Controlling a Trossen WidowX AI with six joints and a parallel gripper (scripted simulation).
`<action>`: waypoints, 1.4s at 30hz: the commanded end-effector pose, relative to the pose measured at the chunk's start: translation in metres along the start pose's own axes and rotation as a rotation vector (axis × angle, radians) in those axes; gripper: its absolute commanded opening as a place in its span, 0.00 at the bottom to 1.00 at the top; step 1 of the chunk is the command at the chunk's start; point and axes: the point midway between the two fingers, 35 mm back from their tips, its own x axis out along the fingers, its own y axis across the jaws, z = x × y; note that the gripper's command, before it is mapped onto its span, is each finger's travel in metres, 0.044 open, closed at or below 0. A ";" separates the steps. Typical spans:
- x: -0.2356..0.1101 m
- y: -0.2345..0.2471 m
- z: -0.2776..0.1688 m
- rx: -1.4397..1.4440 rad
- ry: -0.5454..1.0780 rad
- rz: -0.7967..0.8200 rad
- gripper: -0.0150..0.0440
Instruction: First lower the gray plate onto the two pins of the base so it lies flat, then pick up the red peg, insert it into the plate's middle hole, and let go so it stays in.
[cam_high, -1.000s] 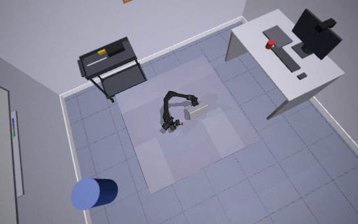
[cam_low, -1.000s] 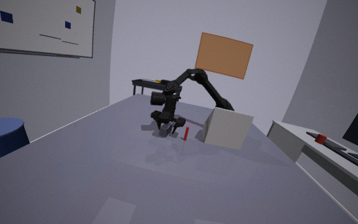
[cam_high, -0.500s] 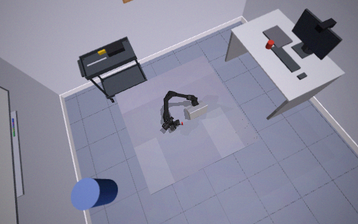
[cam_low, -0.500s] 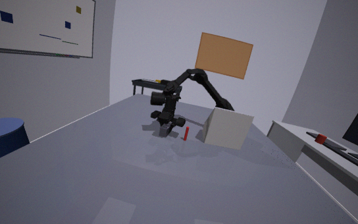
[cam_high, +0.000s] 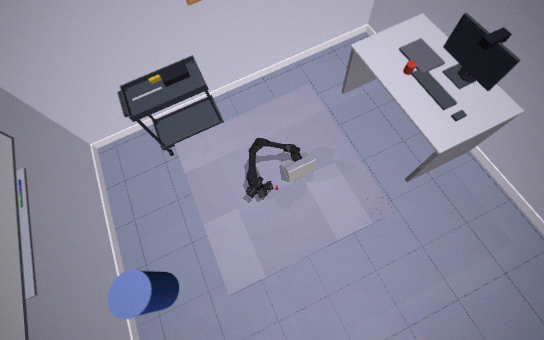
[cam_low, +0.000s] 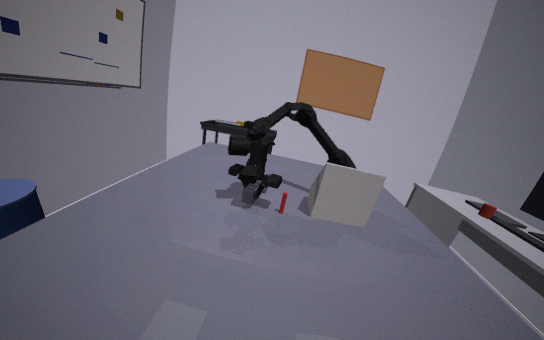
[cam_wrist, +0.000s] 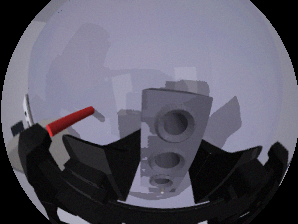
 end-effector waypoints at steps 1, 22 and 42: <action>-0.014 -0.002 0.003 0.008 -0.010 -0.004 0.25; -0.079 -0.002 0.008 0.011 -0.015 -0.002 0.25; -0.112 -0.003 -0.006 -0.007 -0.014 -0.001 0.25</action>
